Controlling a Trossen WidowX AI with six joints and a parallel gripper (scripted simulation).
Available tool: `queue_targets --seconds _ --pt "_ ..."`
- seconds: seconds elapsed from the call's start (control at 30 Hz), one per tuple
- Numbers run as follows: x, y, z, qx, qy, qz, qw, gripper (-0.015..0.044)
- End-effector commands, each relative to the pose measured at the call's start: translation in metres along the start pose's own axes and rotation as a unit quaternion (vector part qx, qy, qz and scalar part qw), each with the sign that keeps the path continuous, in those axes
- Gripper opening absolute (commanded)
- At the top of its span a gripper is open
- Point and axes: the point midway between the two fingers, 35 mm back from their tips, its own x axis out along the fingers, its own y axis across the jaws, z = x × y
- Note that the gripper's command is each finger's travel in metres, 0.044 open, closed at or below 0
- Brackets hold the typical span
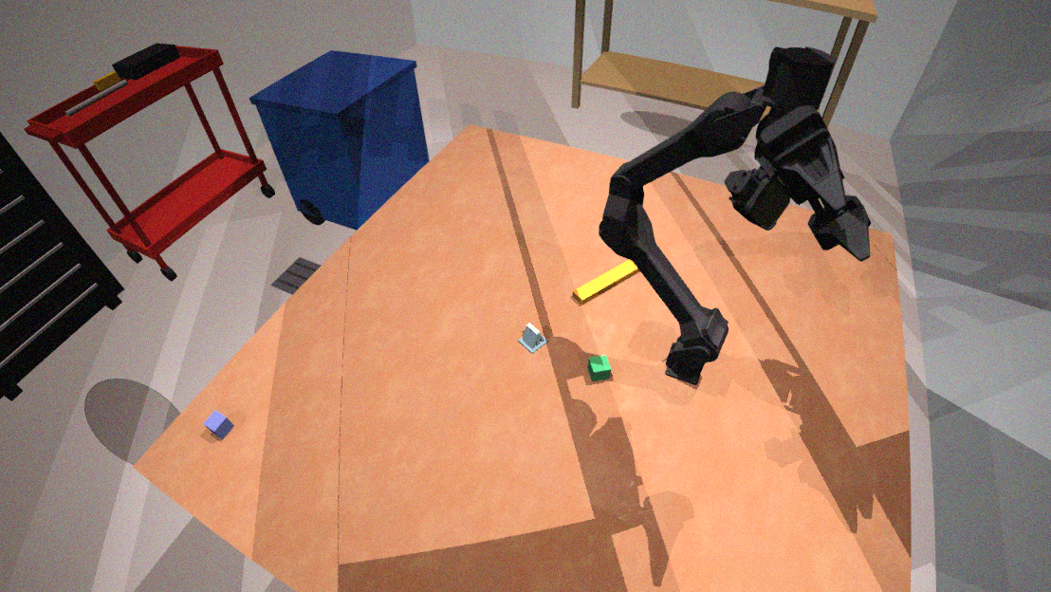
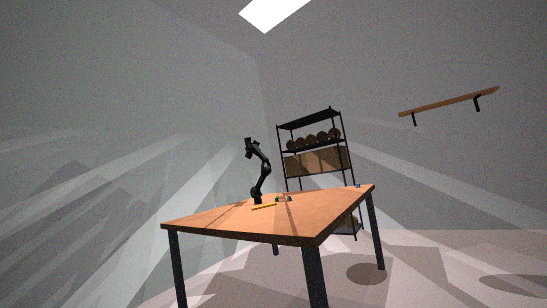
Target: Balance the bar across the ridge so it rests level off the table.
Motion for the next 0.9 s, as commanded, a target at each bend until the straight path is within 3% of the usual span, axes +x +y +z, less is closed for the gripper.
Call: queue_targets --seconds 0.0,0.1,0.87 --pt "0.0 0.0 0.0 -0.002 -0.001 0.0 1.0 0.0374" --pt "0.003 -0.001 0.002 -0.026 -0.013 0.005 1.0 0.0315" --pt "0.03 -0.007 0.035 -0.258 -0.143 0.019 0.955 0.0315"
